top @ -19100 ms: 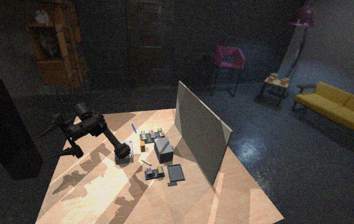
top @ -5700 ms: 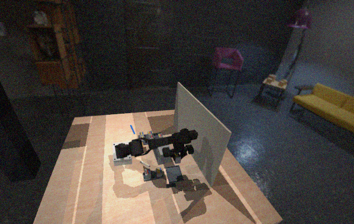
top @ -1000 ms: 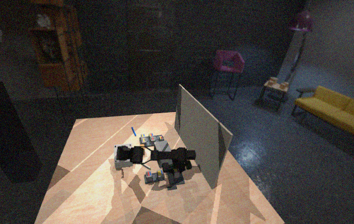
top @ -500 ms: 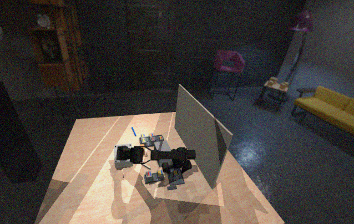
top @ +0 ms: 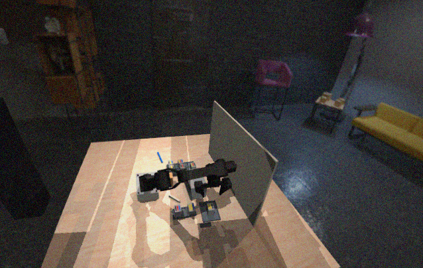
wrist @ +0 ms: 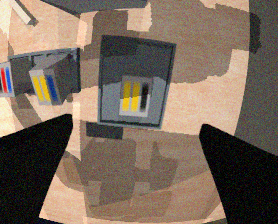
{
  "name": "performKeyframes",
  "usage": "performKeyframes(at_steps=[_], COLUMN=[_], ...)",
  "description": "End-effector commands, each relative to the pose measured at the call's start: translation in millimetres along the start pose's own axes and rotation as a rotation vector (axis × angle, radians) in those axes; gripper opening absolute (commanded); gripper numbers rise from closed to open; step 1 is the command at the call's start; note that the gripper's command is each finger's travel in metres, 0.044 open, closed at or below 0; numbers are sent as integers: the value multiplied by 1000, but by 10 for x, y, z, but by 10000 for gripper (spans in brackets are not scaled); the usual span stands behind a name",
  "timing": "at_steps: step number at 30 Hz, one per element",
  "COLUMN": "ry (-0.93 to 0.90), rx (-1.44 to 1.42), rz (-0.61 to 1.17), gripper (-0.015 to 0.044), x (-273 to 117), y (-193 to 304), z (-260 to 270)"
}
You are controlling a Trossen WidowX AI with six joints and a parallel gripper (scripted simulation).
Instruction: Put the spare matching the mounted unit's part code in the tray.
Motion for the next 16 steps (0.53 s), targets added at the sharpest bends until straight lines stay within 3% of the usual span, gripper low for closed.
performKeyframes(at_steps=[1,16], ry=[-1,-5], rx=[7,1], rz=[5,1], gripper=[440,440], x=[-64,-12], y=[25,6], z=[10,12])
Point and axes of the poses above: the point midway between the two fingers, 35 mm back from their tips, its own x axis out along the fingers, its own z axis across the jaws, y = z × x, the point moved 2 cm from there along -x, back along the fingers, and after that the axes turned 2 degrees about -x, right-handed, at the moved point
